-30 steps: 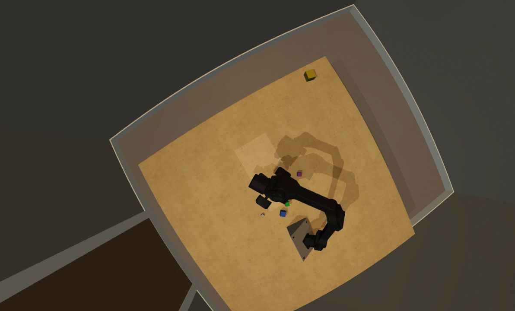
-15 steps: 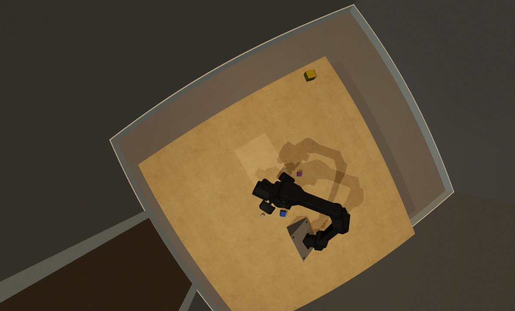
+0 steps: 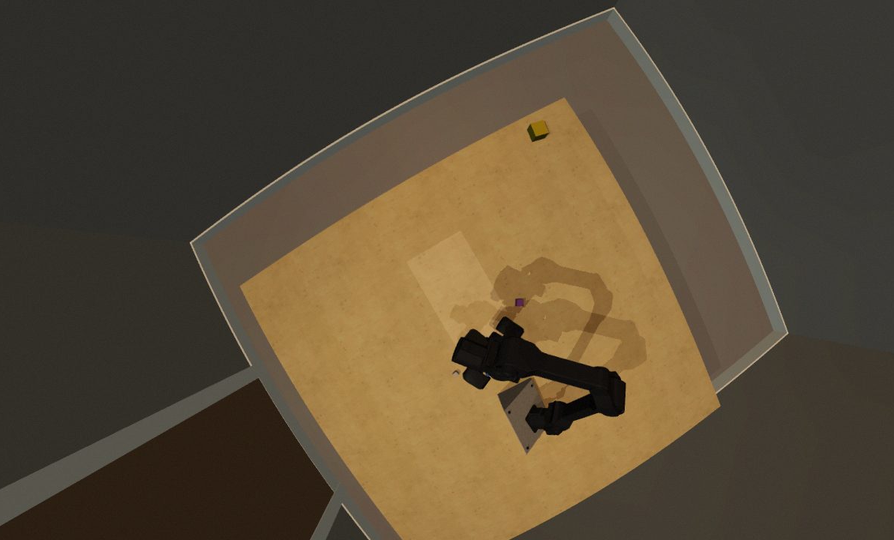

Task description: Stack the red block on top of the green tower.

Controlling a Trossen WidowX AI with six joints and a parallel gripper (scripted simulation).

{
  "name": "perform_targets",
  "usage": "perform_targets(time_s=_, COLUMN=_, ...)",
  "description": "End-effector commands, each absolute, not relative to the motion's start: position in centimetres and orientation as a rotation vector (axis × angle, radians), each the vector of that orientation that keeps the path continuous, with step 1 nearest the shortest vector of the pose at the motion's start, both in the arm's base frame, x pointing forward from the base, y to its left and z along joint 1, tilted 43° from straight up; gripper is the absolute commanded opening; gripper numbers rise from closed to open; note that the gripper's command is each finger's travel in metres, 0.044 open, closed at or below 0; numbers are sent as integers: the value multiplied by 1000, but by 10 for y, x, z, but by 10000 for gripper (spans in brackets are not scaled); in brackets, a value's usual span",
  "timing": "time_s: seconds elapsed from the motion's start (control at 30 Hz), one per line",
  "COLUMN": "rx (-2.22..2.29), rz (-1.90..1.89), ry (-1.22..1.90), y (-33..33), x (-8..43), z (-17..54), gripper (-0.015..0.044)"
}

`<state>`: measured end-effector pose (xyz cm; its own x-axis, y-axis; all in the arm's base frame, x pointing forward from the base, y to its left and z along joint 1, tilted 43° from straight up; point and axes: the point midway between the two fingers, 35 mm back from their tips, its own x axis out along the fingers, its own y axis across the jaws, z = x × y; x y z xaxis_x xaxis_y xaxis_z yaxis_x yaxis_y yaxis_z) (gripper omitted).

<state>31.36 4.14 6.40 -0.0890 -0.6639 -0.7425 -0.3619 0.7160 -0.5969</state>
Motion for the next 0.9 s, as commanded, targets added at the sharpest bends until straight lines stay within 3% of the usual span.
perform_targets(time_s=0.0, rx=-820, rz=-309, ry=1704, y=41, x=300, z=64, gripper=0)
perform_targets(time_s=0.47, rx=-823, rz=-311, ry=1707, y=36, x=246, z=63, gripper=0)
perform_targets(time_s=0.87, rx=-823, rz=-312, ry=1707, y=11, x=240, z=36, gripper=0)
